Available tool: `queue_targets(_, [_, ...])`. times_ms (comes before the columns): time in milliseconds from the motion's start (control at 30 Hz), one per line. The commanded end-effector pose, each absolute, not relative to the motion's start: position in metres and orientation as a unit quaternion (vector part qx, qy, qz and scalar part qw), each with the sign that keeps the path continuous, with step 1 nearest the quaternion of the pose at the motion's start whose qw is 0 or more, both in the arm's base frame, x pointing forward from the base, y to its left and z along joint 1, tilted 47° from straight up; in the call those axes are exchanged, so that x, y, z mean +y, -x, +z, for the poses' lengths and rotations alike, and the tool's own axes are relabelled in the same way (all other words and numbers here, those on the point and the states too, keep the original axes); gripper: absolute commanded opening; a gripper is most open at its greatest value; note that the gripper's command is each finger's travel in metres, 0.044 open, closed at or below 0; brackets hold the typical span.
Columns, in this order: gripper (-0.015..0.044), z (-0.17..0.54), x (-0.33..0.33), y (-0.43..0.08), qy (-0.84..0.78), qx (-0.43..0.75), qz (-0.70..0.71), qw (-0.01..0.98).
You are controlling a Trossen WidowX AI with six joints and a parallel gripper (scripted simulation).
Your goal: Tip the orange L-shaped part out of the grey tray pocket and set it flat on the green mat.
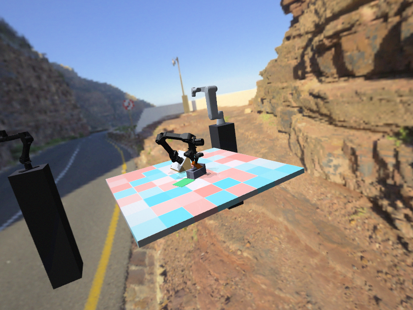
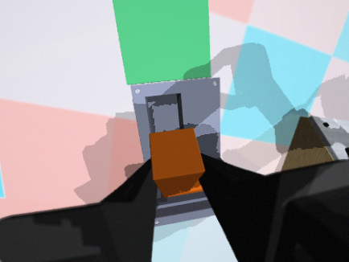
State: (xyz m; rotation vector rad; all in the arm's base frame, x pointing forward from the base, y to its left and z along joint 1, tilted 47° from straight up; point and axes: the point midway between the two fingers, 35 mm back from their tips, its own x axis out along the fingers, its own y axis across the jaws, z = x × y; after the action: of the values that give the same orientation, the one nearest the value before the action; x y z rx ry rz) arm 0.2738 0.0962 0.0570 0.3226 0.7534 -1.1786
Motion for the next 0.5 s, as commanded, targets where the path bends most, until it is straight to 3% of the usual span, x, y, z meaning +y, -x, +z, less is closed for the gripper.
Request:
queue_targets(0, [0.0, 0.062, 0.104, -0.272, -0.152, 0.347, -0.538, 0.753])
queue_targets(467, [0.0, 0.076, 0.119, -0.269, -0.152, 0.347, -0.538, 0.753])
